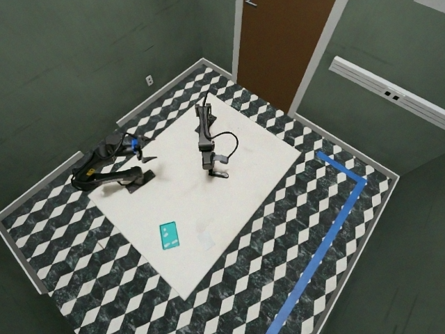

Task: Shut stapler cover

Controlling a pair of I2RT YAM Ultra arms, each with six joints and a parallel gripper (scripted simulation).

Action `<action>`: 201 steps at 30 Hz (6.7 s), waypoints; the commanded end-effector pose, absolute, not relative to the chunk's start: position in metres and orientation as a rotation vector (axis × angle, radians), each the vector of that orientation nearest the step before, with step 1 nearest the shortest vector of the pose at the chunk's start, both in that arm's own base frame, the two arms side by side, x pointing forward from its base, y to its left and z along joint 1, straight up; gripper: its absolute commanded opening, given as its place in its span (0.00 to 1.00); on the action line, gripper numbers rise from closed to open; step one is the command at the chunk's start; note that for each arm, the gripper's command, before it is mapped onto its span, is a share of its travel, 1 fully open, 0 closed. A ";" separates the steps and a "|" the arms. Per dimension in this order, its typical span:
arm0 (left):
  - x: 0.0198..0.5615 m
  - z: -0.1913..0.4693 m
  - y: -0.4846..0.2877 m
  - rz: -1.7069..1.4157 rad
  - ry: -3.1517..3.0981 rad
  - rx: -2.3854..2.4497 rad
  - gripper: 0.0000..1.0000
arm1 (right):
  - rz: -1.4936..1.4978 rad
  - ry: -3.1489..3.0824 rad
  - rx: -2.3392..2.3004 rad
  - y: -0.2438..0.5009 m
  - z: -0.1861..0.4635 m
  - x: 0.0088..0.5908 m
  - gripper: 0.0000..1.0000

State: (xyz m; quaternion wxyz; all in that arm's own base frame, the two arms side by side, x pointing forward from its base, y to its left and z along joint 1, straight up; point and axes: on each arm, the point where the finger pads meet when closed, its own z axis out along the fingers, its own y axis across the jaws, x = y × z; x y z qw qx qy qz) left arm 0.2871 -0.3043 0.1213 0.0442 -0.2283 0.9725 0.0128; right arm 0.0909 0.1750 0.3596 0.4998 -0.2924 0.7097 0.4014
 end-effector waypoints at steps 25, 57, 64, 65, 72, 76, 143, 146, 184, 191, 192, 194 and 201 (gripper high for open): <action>0.309 0.126 -0.299 -0.131 3.220 -0.716 0.00 | 0.971 1.716 -0.711 0.172 0.363 0.089 1.00; 0.311 0.147 -0.295 -0.191 3.180 -0.720 0.53 | 0.971 1.716 -0.711 0.172 0.363 0.089 1.00; 0.307 0.138 -0.296 -0.156 3.198 -0.714 0.64 | 0.971 1.716 -0.711 0.172 0.363 0.089 1.00; 0.311 0.146 -0.295 -0.188 3.181 -0.722 0.64 | 0.971 1.716 -0.711 0.172 0.363 0.089 1.00; 0.315 0.181 -0.291 -0.308 3.114 -0.724 0.64 | 0.971 1.716 -0.711 0.172 0.363 0.089 1.00; 0.323 0.183 -0.300 -0.325 3.040 -0.718 0.50 | 0.971 1.716 -0.711 0.172 0.363 0.089 1.00; 0.288 0.152 -0.308 0.226 2.251 -0.570 0.50 | 0.971 1.716 -0.711 0.172 0.363 0.089 1.00; 0.291 0.149 -0.307 0.226 2.251 -0.570 0.50 | 0.971 1.716 -0.711 0.172 0.363 0.089 1.00; 0.309 0.130 -0.295 0.235 2.251 -0.570 0.37 | 0.971 1.716 -0.711 0.172 0.363 0.089 1.00; 0.306 0.130 -0.298 0.241 2.252 -0.567 0.30 | 0.971 1.716 -0.711 0.172 0.363 0.089 1.00; 0.306 0.130 -0.298 0.241 2.252 -0.567 0.29 | 0.971 1.716 -0.711 0.172 0.363 0.089 1.00; 0.306 0.130 -0.298 0.242 2.253 -0.564 0.26 | 0.971 1.716 -0.711 0.172 0.363 0.089 1.00; 0.306 0.128 -0.300 0.231 2.260 -0.568 0.09 | 0.971 1.716 -0.711 0.172 0.363 0.089 1.00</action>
